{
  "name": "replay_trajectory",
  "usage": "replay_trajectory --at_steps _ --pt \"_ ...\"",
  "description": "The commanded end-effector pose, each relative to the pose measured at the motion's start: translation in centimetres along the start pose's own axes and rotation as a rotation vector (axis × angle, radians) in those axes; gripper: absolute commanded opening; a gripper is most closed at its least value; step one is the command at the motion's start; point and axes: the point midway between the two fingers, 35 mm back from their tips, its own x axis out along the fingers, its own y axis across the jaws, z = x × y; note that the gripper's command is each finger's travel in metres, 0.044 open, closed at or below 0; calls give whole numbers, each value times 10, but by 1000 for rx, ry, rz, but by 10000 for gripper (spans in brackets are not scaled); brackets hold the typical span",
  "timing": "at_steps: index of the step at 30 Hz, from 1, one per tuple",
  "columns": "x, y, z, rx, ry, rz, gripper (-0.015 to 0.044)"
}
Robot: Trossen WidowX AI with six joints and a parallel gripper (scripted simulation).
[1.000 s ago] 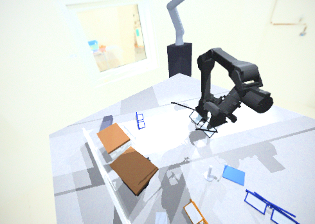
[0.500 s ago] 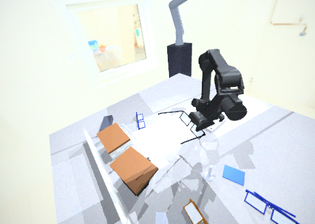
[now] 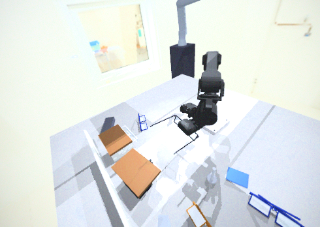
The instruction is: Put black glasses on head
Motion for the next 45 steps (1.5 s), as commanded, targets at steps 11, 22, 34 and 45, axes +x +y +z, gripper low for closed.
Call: replay_trajectory --at_steps 11,22,34,45 --pt "28 10 31 -100 114 -143 0" --pt "45 15 58 -161 239 -192 0" --pt "52 14 60 -170 260 -207 0" --pt "59 13 58 -172 238 -205 0"
